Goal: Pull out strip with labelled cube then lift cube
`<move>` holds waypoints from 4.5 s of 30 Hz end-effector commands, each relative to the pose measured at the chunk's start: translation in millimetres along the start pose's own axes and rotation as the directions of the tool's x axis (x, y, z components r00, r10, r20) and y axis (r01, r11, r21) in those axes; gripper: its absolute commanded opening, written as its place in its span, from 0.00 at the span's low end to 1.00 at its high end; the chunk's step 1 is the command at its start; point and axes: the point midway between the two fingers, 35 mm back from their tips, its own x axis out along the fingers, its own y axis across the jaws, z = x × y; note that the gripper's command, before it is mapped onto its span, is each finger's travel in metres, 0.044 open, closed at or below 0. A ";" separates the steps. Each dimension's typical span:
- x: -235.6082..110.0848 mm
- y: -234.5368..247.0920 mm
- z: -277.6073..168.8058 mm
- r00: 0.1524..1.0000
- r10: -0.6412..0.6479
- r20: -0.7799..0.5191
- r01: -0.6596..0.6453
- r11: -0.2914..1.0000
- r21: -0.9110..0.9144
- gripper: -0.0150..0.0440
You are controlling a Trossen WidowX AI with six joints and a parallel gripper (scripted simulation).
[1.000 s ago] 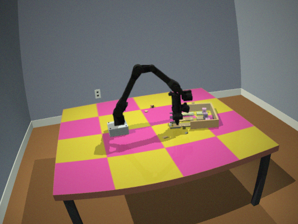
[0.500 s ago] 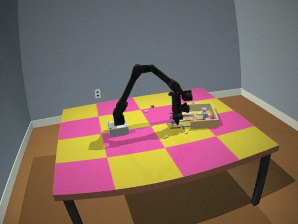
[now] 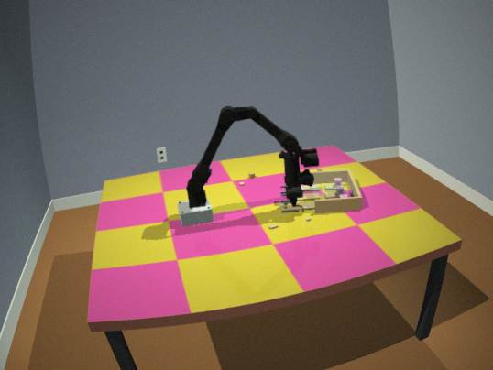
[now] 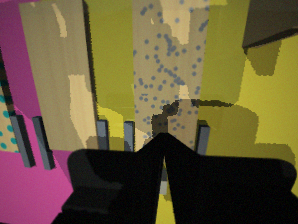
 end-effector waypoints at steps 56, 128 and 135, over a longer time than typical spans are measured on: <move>6.5 1.4 -78.2 1.000 -0.003 -0.015 0.002 1.000 -0.002 0.25; 5.9 3.2 -179.9 1.000 -0.002 -0.025 0.002 1.000 -0.002 0.25; 5.8 3.3 -182.5 1.000 -0.002 -0.025 0.002 1.000 -0.002 0.25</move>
